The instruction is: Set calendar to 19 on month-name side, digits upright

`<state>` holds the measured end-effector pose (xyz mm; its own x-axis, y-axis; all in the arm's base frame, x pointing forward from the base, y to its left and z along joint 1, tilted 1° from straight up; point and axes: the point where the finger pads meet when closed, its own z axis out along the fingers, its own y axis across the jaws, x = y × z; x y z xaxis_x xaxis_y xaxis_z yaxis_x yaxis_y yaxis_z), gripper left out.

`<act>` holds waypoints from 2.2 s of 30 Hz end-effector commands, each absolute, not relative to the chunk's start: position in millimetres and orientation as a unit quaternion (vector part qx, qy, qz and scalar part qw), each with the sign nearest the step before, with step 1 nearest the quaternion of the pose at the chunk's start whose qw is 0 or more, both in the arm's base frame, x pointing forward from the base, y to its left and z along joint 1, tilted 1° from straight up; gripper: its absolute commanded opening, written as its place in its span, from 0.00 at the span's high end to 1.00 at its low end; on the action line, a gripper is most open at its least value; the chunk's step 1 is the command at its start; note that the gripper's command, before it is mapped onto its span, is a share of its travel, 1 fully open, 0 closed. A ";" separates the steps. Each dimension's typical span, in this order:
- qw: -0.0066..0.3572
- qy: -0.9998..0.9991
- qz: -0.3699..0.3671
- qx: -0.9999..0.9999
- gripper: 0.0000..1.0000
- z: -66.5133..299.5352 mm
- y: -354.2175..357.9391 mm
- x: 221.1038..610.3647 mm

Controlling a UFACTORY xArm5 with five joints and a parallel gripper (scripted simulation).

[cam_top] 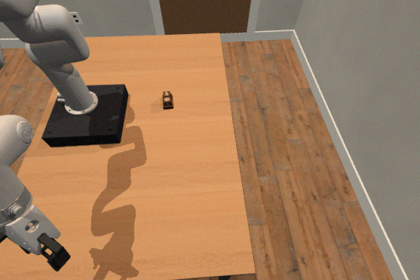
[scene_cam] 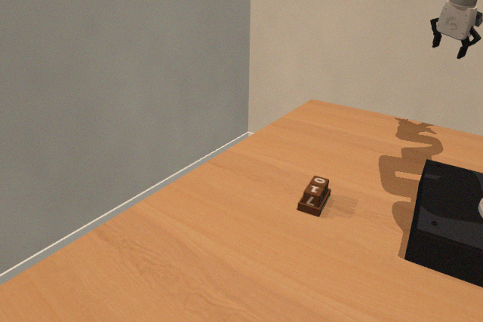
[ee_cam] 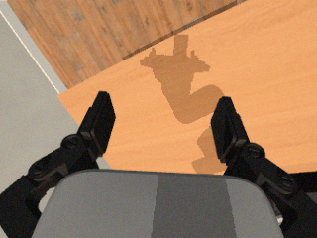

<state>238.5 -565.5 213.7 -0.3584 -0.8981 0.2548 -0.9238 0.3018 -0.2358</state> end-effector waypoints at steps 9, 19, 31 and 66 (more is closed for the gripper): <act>0.038 -0.806 0.175 0.565 0.00 216.1 -566.4 238.9; 0.037 -0.805 0.174 0.565 0.00 215.8 -565.3 240.4; 0.003 -0.781 0.150 0.606 0.00 194.7 -460.6 344.0; -0.033 -0.686 0.049 0.725 0.00 125.9 -72.1 428.8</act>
<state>434.2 -125.0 131.9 0.0161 -0.9991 0.0390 -0.9918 -0.0209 -0.1264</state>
